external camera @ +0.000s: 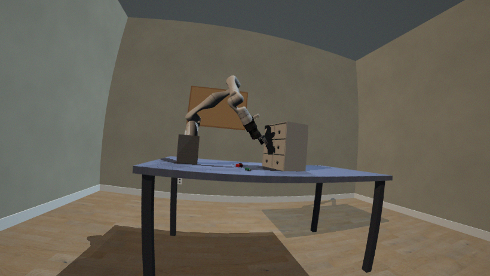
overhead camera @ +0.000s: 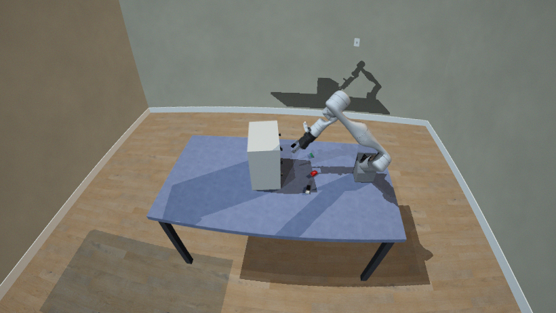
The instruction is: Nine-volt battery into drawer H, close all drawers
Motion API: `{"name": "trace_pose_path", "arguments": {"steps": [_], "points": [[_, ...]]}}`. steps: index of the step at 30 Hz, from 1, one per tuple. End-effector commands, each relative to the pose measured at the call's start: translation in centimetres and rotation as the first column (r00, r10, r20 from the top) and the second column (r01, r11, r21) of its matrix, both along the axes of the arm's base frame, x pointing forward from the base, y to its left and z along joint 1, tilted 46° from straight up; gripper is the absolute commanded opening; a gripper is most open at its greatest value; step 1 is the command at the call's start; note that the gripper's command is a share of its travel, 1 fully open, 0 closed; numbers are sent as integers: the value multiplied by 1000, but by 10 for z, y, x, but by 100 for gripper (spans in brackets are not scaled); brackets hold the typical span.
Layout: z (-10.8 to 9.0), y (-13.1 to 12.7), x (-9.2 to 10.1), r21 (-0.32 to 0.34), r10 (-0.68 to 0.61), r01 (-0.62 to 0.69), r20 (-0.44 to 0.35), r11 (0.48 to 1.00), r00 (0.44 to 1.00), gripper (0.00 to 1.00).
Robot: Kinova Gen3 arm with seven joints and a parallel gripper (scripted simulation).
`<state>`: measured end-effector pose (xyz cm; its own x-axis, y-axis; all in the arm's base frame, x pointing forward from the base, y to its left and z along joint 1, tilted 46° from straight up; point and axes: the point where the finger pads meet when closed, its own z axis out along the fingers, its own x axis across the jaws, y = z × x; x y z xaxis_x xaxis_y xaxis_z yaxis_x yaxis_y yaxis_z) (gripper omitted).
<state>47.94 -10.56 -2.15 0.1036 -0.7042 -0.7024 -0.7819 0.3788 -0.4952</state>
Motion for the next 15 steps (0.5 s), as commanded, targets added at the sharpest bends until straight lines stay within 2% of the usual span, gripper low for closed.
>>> {"name": "trace_pose_path", "arguments": {"steps": [1,15], "points": [[-4,3,-3,9,-21,21,16,1000,1000,100],[-8,8,2,22,-83,82,78,996,994,100]]}}
